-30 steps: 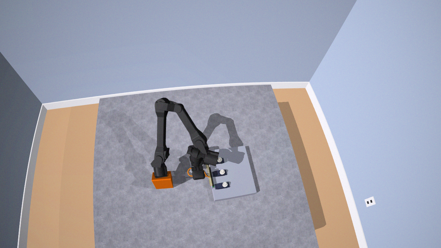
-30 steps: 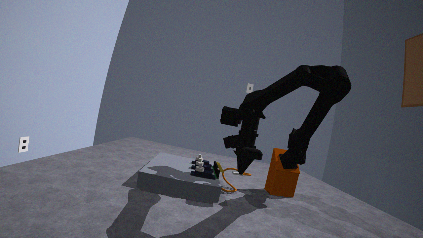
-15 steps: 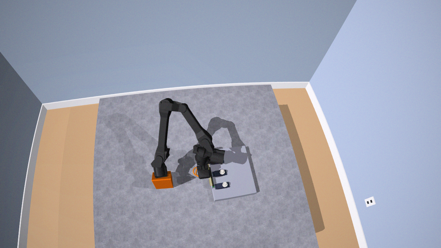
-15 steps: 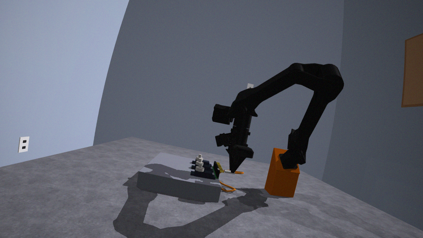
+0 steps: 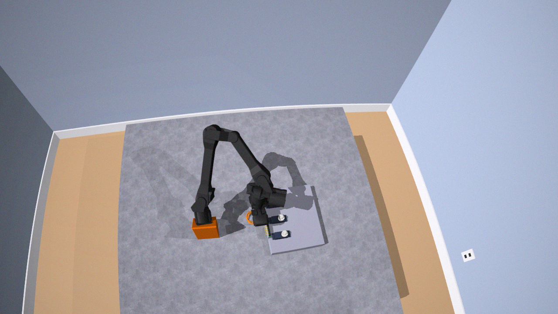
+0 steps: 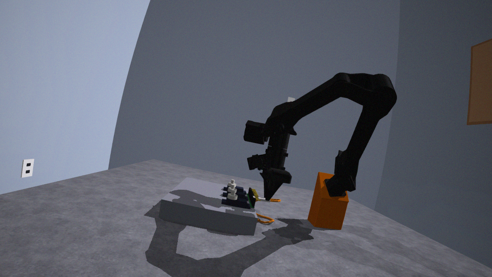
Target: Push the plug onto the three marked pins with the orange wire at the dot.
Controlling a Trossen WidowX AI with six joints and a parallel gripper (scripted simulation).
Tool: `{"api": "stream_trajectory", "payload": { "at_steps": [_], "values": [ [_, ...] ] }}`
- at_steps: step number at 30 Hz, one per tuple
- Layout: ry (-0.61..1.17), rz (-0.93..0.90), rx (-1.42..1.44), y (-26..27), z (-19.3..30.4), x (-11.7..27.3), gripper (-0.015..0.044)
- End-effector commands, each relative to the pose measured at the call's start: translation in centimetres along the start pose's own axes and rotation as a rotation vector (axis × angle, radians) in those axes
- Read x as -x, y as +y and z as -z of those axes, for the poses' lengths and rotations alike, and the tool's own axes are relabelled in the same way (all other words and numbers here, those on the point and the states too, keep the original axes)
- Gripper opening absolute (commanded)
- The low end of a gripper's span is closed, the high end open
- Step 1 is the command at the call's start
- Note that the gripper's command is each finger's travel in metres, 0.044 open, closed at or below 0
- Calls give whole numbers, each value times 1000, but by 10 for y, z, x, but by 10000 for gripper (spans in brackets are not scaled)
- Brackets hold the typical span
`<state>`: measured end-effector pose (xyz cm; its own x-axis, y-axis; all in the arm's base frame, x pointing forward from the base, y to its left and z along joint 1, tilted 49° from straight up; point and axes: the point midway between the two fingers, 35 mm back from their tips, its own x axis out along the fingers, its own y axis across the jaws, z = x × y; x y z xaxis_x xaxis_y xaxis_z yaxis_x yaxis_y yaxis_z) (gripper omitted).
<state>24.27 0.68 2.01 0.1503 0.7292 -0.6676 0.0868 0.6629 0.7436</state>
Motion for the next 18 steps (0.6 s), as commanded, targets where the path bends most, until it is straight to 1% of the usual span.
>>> {"api": "stream_trajectory", "payload": {
  "at_steps": [1, 15, 18],
  "values": [
    [-1, -6, -7, 0, -4, -1, 0],
    [-1, -6, -7, -1, -13, -1, 0],
    [-1, -6, -7, 0, -11, -3, 79]
  ]
}}
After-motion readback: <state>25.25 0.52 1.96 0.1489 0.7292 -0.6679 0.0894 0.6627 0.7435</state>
